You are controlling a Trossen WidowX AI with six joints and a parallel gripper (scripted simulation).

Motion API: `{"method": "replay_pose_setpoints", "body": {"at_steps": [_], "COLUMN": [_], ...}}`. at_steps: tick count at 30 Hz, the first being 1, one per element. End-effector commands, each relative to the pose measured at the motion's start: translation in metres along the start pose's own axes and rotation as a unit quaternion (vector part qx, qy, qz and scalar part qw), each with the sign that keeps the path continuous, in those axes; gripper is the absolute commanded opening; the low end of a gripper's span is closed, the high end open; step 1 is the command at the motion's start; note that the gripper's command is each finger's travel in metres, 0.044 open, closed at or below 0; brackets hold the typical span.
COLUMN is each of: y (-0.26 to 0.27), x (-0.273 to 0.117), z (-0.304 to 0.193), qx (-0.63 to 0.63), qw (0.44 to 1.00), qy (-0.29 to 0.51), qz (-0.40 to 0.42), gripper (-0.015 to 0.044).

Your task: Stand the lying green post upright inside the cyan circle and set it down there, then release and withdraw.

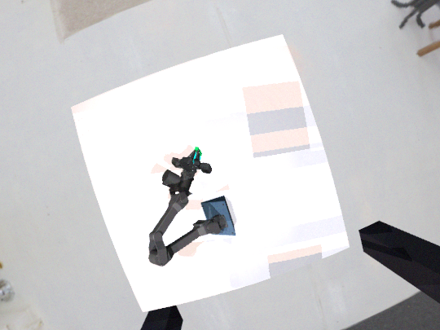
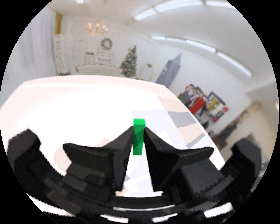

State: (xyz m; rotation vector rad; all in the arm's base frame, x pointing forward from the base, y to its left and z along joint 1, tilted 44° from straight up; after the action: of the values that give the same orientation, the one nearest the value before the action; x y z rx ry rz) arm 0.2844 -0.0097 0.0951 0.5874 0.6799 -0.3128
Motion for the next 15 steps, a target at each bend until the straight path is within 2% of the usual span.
{"method": "replay_pose_setpoints", "body": {"at_steps": [1,15], "y": [-0.0008,-0.0013], "x": [-0.0029,-0.0123], "z": [-0.002,-0.0075], "qx": [0.009,0.032], "qw": [1.0,0.998], "qy": [-0.015,-0.06], "qz": [0.002,0.015], "gripper": [0.0023,0.0023]}}
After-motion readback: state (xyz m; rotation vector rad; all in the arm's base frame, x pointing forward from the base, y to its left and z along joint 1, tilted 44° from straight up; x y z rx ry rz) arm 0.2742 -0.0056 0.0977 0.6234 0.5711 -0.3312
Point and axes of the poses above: the point midway between the two fingers, 35 mm back from their tips, its own x axis out along the fingers, its own y axis across the jaws, z = x × y, the point moved 8 cm from there along -x, back along the fingers, and after that the axes turned 1 degree about x, right-handed, at the moved point
